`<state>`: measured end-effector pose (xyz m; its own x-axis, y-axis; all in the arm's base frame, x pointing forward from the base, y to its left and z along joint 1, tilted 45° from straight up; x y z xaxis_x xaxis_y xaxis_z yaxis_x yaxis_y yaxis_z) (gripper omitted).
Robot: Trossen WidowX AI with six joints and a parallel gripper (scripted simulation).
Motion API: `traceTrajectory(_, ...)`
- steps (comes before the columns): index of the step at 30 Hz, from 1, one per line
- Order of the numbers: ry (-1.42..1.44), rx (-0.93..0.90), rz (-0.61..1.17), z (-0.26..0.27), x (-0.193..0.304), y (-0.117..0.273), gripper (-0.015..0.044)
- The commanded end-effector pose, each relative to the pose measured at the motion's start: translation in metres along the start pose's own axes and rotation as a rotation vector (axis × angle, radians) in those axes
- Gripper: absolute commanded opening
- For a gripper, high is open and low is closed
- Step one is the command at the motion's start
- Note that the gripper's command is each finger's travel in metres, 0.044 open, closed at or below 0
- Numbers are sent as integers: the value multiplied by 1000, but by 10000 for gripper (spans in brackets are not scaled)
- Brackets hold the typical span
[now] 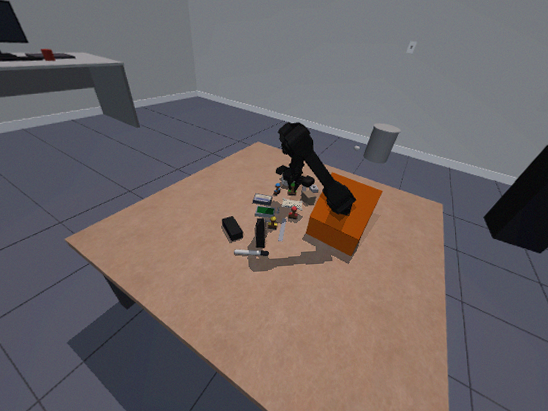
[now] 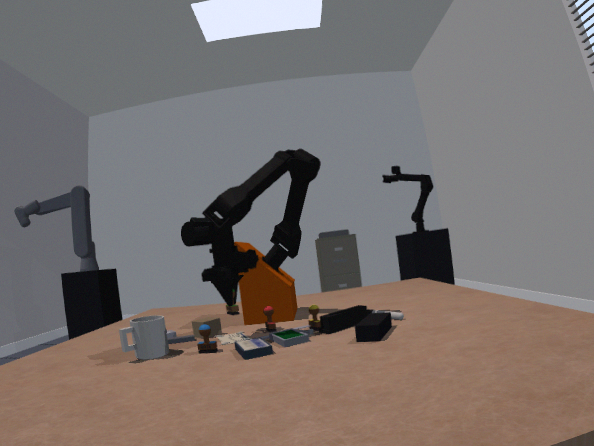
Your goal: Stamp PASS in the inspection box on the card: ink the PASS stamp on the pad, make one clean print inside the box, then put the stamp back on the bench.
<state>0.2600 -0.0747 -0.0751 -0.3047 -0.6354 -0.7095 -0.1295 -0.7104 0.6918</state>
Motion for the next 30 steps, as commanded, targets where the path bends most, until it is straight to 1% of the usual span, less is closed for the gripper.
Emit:
traceTrajectory(1,8,3,5,-2,-1,6,0)
traceTrajectory(7,6,7,24,-25,-33,8,0)
traceTrajectory(17,7,15,34,-55,-107,9,0)
traceTrajectory(30,15,8,5,-62,-222,4,0)
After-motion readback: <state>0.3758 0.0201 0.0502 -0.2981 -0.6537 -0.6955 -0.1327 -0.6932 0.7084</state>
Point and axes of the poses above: the point midway between the two fingers, 35 mm back from their tips, its own y axis back along the fingers, its own z axis across the jaws, x = y × z, the point moved 1 cm from there along y, back along the fingers, and after that the axes turned 7 degrees about -y, right-handed, at the moved point
